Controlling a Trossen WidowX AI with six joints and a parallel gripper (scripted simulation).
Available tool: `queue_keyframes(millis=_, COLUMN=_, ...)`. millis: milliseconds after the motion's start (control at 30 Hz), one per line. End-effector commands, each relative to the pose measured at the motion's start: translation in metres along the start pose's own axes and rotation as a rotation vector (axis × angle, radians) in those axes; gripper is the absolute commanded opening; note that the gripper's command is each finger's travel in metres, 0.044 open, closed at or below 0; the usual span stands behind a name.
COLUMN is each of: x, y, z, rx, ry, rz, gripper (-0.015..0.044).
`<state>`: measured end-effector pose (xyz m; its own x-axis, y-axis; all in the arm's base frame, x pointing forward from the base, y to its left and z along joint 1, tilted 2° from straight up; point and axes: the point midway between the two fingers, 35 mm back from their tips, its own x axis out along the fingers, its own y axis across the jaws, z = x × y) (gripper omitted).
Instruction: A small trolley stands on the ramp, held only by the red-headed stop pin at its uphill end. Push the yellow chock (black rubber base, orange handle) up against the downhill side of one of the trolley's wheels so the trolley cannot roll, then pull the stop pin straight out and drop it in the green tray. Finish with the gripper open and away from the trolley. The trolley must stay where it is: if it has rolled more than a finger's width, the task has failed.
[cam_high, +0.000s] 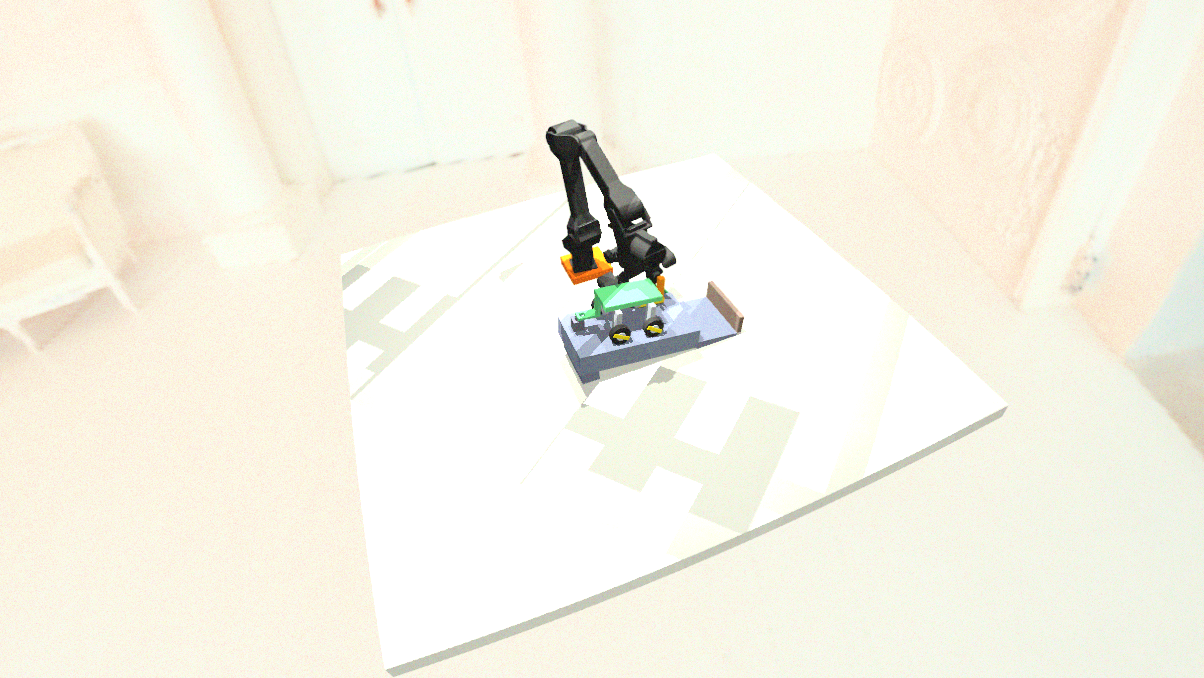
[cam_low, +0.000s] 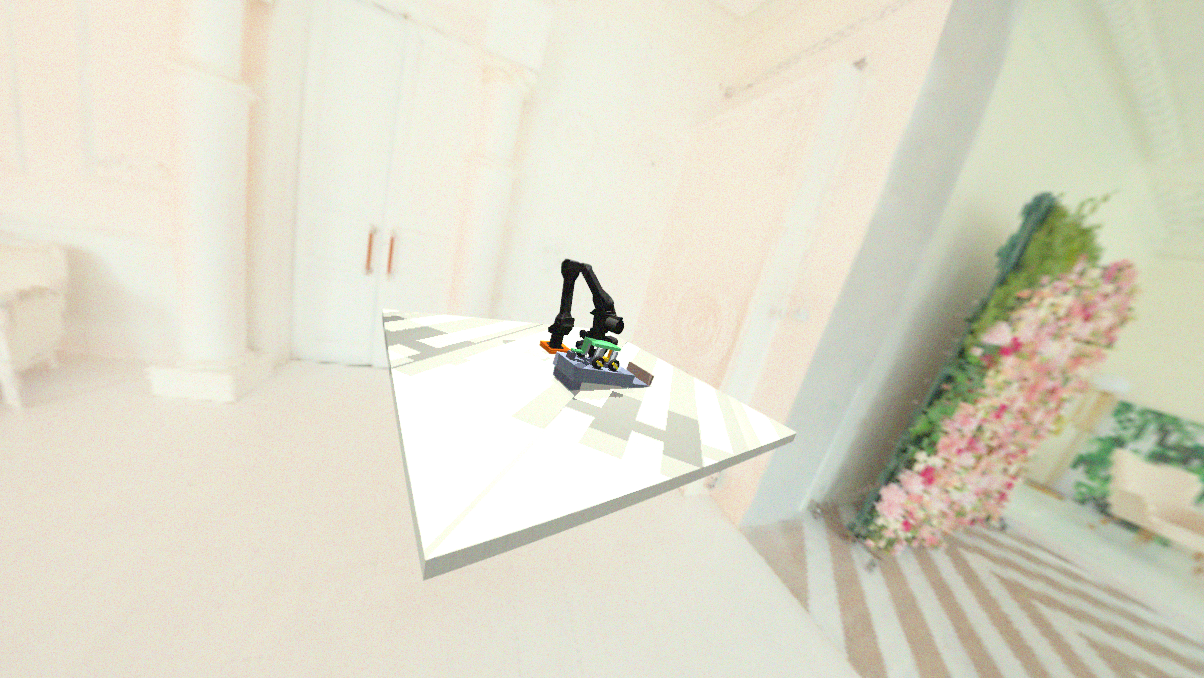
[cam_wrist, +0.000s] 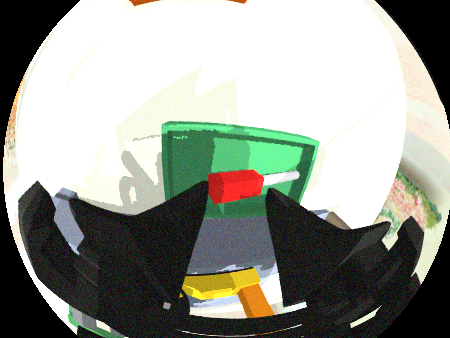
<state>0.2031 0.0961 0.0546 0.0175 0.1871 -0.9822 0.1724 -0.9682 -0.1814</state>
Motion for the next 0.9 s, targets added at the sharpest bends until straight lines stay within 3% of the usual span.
queue_keyframes(millis=0, x=0.002, y=0.002, z=0.001, rx=-0.003, ry=-0.002, rz=-0.004, gripper=0.0190)
queue_keyframes(millis=167, x=0.005, y=0.004, z=0.002, rx=-0.003, ry=-0.002, rz=-0.004, gripper=0.0190)
queue_keyframes(millis=367, x=0.002, y=0.003, z=0.000, rx=0.000, ry=0.001, rz=0.000, gripper=0.0340)
queue_keyframes(millis=733, x=-0.021, y=-0.001, z=0.002, rx=-0.003, ry=-0.002, rz=-0.004, gripper=0.0340)
queue_keyframes(millis=867, x=-0.032, y=-0.002, z=0.003, rx=-0.003, ry=-0.002, rz=-0.004, gripper=0.0440)
